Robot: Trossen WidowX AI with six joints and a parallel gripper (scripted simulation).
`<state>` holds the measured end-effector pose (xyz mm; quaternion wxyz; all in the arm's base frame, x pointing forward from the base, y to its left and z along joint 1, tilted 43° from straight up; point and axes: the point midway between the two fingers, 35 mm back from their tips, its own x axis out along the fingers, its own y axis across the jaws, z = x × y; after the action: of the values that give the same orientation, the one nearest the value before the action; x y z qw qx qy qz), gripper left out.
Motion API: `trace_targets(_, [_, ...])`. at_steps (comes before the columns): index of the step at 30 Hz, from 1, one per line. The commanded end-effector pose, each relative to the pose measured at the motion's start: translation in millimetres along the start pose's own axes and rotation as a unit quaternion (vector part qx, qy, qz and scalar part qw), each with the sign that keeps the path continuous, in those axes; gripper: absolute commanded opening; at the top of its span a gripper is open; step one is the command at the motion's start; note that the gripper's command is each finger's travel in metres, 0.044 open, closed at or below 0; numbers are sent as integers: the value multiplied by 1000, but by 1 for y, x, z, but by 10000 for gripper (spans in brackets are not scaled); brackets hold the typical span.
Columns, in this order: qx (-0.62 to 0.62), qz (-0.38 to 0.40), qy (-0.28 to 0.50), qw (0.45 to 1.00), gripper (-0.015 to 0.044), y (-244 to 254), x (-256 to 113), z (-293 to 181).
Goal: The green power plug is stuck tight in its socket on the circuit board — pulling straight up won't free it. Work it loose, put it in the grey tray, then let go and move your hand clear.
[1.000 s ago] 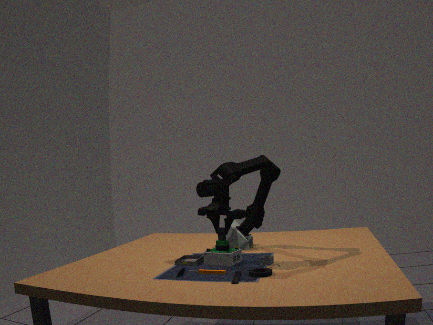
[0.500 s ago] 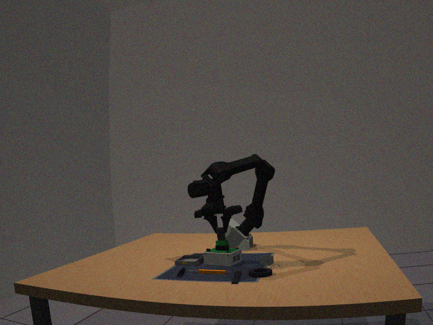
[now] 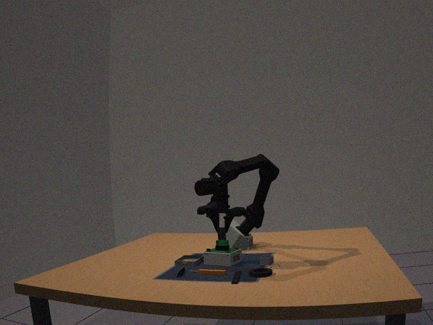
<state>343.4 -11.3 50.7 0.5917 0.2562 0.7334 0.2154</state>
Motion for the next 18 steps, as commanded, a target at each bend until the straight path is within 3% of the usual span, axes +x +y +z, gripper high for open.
trace_targets(1, [4, 23, -21, 1000, 0, -7, -22, -1])
trace_targets(10, [4, 23, -21, 1000, 0, -8, -29, -1])
trace_targets(18, [4, 23, -21, 999, 0, -6, -1, 0])
